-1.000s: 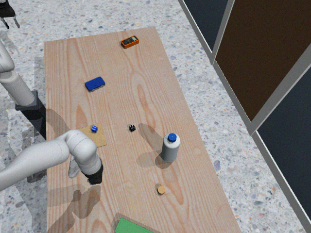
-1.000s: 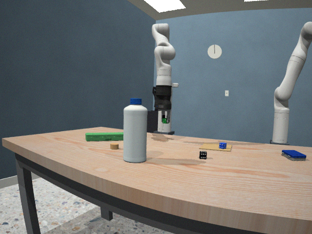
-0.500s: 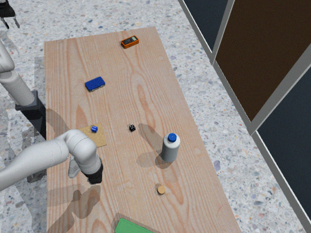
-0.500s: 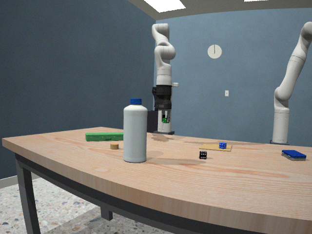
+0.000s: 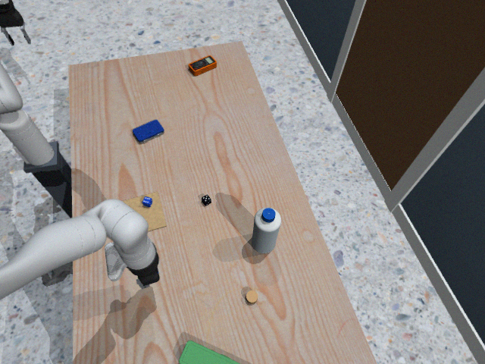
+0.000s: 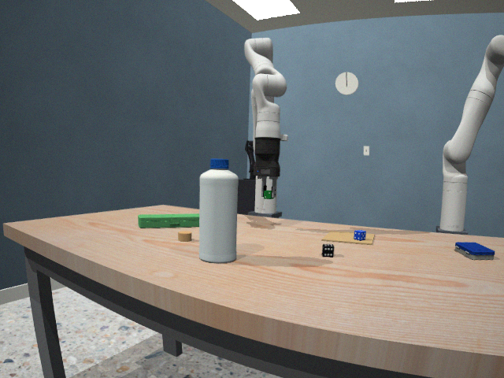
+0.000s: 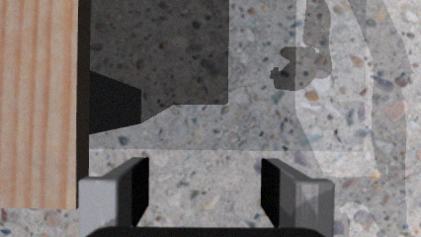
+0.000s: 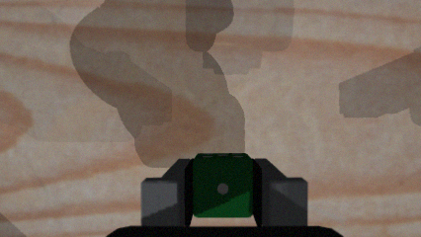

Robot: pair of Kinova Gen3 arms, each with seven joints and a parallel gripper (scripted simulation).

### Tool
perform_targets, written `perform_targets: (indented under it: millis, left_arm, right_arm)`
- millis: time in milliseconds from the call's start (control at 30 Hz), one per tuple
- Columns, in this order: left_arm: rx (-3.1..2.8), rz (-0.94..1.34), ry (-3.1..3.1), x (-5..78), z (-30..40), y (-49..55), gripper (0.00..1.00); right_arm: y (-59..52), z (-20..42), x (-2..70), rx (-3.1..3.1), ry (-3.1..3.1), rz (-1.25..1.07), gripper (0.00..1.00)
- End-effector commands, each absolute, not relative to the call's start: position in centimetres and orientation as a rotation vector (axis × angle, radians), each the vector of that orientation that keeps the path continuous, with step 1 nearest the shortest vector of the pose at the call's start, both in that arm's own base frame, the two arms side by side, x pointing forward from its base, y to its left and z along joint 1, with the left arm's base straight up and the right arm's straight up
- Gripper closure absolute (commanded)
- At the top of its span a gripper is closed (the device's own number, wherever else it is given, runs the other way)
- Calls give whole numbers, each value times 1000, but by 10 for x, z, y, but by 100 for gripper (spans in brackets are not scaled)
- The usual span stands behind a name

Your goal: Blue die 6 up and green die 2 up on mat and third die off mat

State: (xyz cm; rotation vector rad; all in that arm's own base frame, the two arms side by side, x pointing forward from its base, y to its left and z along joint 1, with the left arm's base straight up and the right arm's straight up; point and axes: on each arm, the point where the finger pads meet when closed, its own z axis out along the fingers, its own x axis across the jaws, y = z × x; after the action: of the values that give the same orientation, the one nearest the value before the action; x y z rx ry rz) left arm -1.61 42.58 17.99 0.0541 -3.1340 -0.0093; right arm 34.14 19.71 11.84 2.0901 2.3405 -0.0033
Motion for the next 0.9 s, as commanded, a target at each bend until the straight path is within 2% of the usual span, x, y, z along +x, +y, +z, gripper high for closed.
perform_targets:
  millis: [0,867]
  left_arm:
    - [50,0,-3141,-14,180,425,0]
    - [50,0,-3141,-14,180,425,0]
  right_arm:
    - [193,116,339,1954,2461,-20,51]
    - [196,109,341,590,3092,-18,51]
